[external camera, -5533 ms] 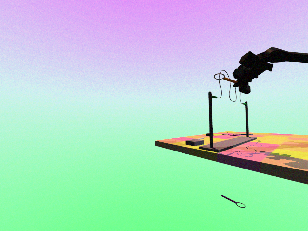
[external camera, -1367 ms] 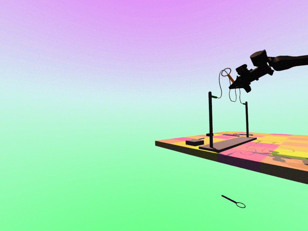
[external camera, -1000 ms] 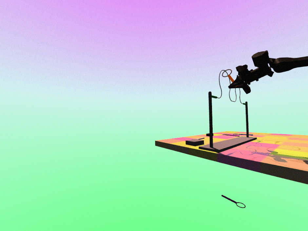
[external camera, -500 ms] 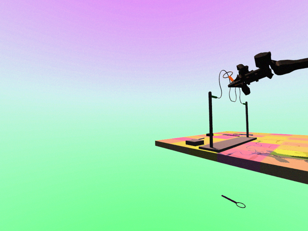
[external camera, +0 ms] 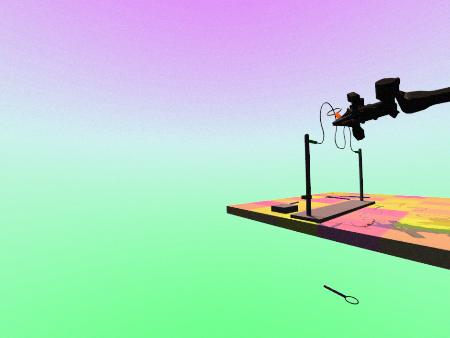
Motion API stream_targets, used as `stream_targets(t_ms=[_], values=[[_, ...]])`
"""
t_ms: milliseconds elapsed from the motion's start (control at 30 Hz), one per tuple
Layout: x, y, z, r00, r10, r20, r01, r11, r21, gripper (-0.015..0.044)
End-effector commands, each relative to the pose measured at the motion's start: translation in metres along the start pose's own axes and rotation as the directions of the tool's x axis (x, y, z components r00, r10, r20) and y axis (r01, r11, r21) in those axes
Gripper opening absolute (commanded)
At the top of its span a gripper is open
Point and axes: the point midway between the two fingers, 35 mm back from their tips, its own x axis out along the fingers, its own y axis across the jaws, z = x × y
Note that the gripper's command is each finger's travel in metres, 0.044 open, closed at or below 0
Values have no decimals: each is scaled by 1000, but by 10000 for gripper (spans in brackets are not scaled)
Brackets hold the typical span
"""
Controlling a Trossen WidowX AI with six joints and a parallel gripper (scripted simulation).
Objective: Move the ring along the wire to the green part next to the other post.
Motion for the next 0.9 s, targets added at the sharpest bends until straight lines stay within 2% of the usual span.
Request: stream_targets(t_ms=[0,867], values=[[0,0,1,1000,22,10,-22,999,46,-150],[0,12,3,983,169,75,-184,931,316,-150]])
